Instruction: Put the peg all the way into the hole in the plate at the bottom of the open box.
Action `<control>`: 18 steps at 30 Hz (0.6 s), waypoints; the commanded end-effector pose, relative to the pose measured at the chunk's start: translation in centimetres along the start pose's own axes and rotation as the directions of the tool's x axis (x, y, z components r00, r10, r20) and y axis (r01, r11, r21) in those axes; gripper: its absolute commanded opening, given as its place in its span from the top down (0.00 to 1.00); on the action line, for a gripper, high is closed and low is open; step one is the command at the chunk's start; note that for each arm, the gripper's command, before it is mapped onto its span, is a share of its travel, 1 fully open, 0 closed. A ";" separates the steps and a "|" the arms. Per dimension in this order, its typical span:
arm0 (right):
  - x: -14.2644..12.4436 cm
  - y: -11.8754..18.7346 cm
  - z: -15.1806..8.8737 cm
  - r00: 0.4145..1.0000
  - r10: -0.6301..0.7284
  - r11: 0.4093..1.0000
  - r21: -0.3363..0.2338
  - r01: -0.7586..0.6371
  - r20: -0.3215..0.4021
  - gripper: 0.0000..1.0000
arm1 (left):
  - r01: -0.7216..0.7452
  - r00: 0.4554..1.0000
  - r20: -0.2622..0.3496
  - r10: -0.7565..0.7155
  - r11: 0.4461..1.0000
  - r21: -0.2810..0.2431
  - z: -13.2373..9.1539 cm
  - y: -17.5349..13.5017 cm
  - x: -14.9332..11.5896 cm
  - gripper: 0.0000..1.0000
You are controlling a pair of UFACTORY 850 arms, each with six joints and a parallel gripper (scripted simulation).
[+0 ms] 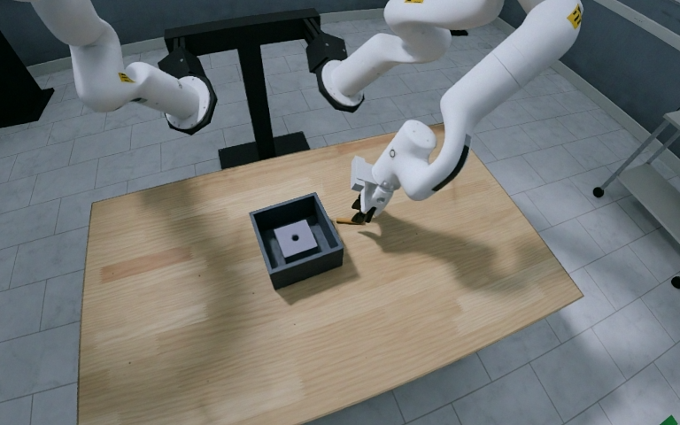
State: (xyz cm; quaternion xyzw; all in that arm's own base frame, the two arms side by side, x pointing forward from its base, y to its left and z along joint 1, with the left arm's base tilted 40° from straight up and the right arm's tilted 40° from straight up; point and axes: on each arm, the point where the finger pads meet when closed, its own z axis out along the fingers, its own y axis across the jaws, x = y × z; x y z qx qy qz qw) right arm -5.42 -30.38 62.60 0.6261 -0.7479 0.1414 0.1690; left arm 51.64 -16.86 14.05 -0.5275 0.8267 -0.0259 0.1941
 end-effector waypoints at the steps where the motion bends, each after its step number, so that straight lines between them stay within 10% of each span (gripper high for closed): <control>1: 0.0 0.0 -0.1 1.000 0.000 1.000 0.000 0.000 -0.002 0.00 | 0.000 1.000 0.000 0.000 1.000 0.002 0.5 -0.1 -0.2 0.56; 18: 0.0 0.0 -0.1 1.000 0.000 1.000 0.000 0.000 -0.002 0.00 | 0.000 1.000 0.000 0.000 1.000 0.002 2.8 -0.1 -1.0 0.56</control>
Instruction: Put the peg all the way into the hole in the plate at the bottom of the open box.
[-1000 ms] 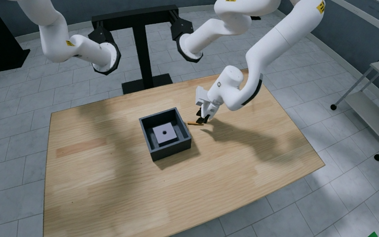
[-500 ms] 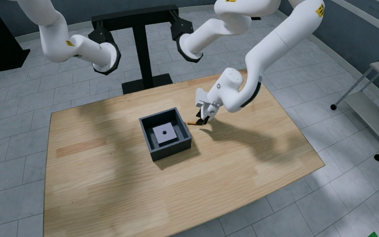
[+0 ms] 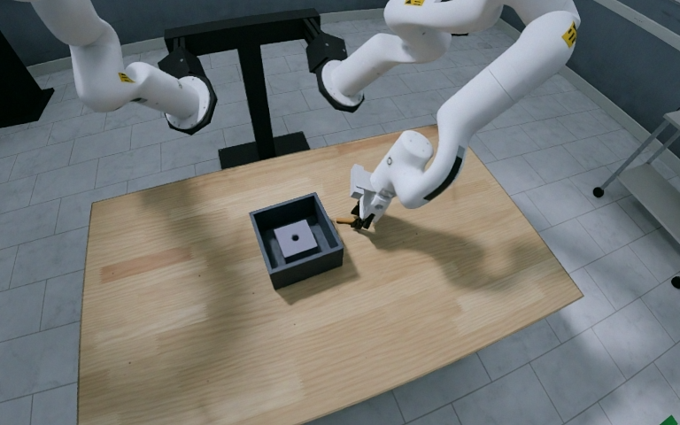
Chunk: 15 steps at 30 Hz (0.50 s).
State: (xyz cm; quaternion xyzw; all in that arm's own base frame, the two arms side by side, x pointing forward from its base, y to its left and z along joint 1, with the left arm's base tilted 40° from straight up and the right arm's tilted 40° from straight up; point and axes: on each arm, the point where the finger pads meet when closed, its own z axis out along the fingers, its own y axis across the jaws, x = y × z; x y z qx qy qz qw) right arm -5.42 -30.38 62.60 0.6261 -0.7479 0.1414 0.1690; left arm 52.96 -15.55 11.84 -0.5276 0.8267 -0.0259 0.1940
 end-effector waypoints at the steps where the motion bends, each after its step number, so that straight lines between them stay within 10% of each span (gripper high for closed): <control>1: 0.0 0.0 -0.1 1.000 0.000 1.000 0.000 0.000 -0.002 0.00 | 0.000 1.000 0.000 0.000 1.000 0.002 0.1 -0.1 0.0 0.56; 3: 0.0 0.0 -0.1 1.000 0.000 1.000 0.000 0.000 -0.002 0.00 | 0.000 1.000 0.000 0.000 1.000 0.002 0.1 -0.1 0.0 0.56; 4: 0.0 0.0 -0.1 1.000 0.000 1.000 0.000 0.000 -0.002 0.00 | 0.000 1.000 0.000 0.000 1.000 0.002 0.1 -0.1 0.0 1.00; 15: 0.0 0.0 -0.1 1.000 0.000 1.000 0.000 0.000 -0.002 0.00 | 0.000 1.000 0.000 0.000 1.000 0.002 0.1 -0.1 0.0 1.00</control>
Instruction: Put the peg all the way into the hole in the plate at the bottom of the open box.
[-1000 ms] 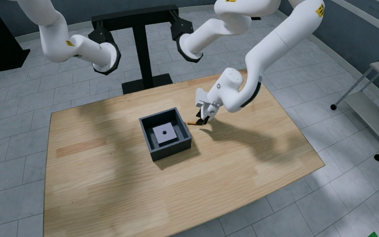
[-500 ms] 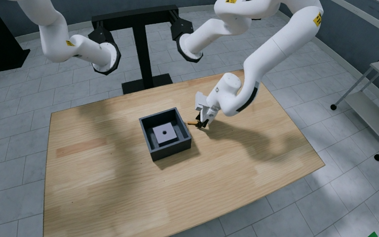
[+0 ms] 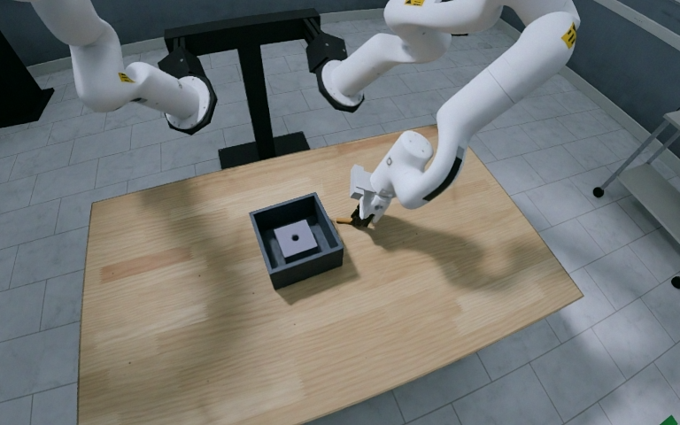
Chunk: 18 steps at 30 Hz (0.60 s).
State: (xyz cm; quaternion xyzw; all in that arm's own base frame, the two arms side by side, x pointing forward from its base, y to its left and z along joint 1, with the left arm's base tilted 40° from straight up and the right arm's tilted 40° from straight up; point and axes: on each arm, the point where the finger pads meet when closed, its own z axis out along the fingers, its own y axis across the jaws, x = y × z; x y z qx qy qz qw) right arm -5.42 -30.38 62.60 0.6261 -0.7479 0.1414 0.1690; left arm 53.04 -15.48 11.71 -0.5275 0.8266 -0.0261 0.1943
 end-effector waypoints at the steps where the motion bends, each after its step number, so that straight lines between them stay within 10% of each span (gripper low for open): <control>1: 0.0 0.0 -0.1 1.000 0.000 1.000 0.000 0.000 -0.002 0.00 | 0.000 1.000 0.000 0.000 1.000 0.001 0.0 -0.1 0.0 1.00; 18: 0.0 0.0 -0.1 1.000 0.000 1.000 0.000 0.000 -0.002 0.00 | 0.000 1.000 0.000 0.000 1.000 0.001 -2.8 -0.1 1.0 1.00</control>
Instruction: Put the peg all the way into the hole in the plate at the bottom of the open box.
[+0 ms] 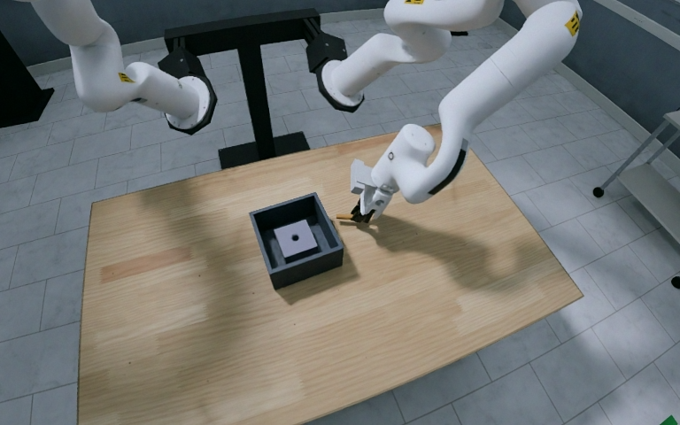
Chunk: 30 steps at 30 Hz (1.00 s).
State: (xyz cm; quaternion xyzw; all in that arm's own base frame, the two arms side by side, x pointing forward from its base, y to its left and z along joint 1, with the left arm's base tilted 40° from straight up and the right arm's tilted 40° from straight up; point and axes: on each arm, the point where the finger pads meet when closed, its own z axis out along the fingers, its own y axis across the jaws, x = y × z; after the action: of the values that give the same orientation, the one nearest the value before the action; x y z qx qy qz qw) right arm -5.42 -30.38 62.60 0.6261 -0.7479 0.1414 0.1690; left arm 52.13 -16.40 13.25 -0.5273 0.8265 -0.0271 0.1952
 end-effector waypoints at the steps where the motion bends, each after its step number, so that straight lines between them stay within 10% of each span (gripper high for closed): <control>1: 0.0 0.0 -0.1 1.000 0.000 1.000 0.000 0.000 -0.002 0.00 | 0.000 1.000 -0.001 0.000 1.000 -0.001 -1.4 -0.1 0.5 1.00; 12: 0.0 0.0 -0.1 1.000 0.000 1.000 0.000 0.000 -0.002 0.00 | 0.000 1.000 -0.001 0.000 1.000 -0.001 -6.0 -0.1 2.2 1.00; 30: 0.0 0.0 -0.1 1.000 0.000 1.000 0.000 0.000 -0.002 0.00 | -0.024 1.000 0.000 0.024 1.000 -0.010 -6.3 -0.1 2.3 1.00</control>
State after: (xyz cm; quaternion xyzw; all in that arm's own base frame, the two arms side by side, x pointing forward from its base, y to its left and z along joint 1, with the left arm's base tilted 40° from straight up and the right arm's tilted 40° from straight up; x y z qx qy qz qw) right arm -5.42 -30.38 62.60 0.6261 -0.7479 0.1414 0.1690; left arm 49.11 -19.39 18.34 -0.5228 0.8299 -0.0229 0.1937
